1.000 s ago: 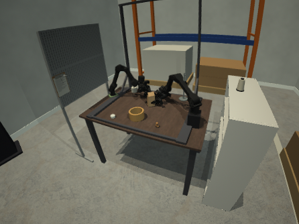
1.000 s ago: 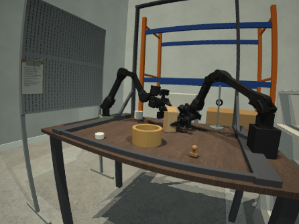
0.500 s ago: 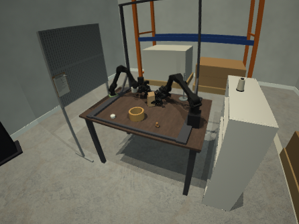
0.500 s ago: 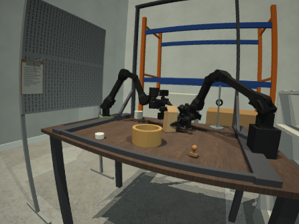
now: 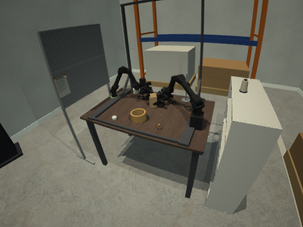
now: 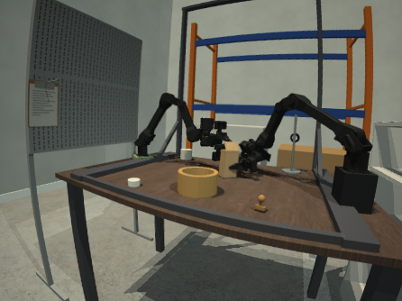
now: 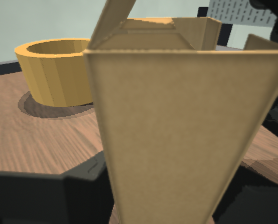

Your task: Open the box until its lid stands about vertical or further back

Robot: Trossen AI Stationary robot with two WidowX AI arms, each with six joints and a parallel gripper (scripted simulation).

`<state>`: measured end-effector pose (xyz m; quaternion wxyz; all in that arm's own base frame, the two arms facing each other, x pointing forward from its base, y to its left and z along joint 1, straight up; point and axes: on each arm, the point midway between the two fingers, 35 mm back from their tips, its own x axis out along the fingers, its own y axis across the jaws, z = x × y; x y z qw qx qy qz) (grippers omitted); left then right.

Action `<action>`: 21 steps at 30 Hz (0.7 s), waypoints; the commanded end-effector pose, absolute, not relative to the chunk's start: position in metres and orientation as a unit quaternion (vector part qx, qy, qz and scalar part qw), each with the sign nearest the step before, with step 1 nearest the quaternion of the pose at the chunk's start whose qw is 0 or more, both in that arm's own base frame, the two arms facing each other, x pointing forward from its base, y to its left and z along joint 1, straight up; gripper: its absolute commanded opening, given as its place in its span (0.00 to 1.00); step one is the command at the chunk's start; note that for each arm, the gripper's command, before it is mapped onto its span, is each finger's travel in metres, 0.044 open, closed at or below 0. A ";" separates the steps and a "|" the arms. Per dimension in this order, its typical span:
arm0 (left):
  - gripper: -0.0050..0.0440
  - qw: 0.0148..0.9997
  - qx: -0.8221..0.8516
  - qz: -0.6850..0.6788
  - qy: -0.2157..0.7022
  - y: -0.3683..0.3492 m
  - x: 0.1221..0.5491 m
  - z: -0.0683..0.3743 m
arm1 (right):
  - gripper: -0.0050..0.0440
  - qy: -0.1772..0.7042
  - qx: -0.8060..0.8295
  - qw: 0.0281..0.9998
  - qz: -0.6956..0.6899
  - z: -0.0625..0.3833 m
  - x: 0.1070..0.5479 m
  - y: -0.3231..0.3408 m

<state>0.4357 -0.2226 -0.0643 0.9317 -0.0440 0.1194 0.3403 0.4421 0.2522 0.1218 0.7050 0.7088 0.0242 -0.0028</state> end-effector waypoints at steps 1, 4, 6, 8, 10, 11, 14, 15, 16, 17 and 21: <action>0.56 0.933 -0.060 0.336 0.115 -0.228 0.441 -0.051 | 0.20 0.015 0.714 0.700 0.003 0.135 0.448 0.250; 0.56 0.933 -0.060 0.336 0.115 -0.228 0.441 -0.051 | 0.20 0.015 0.714 0.700 0.003 0.135 0.448 0.250; 0.56 0.933 -0.060 0.336 0.115 -0.228 0.441 -0.051 | 0.20 0.015 0.714 0.700 0.003 0.136 0.449 0.250; 0.56 0.933 -0.060 0.336 0.115 -0.228 0.441 -0.051 | 0.20 0.015 0.714 0.700 0.003 0.136 0.449 0.250; 0.56 0.933 -0.060 0.336 0.115 -0.228 0.441 -0.051 | 0.20 0.015 0.714 0.700 0.003 0.136 0.450 0.250; 0.56 0.933 -0.060 0.336 0.115 -0.228 0.441 -0.051 | 0.20 0.015 0.714 0.700 0.003 0.136 0.450 0.250; 0.56 0.933 -0.060 0.336 0.115 -0.228 0.441 -0.051 | 0.20 0.015 0.714 0.700 0.003 0.136 0.450 0.250; 0.56 0.933 -0.060 0.336 0.115 -0.228 0.441 -0.051 | 0.20 0.015 0.714 0.700 0.003 0.136 0.451 0.249; 0.56 0.933 -0.060 0.336 0.115 -0.228 0.441 -0.051 | 0.20 0.015 0.714 0.700 0.003 0.137 0.451 0.249; 0.56 0.933 -0.060 0.336 0.115 -0.228 0.441 -0.051 | 0.20 0.015 0.714 0.700 0.003 0.137 0.452 0.249; 0.56 0.933 -0.060 0.336 0.115 -0.228 0.441 -0.051 | 0.20 0.016 0.714 0.700 0.003 0.137 0.453 0.249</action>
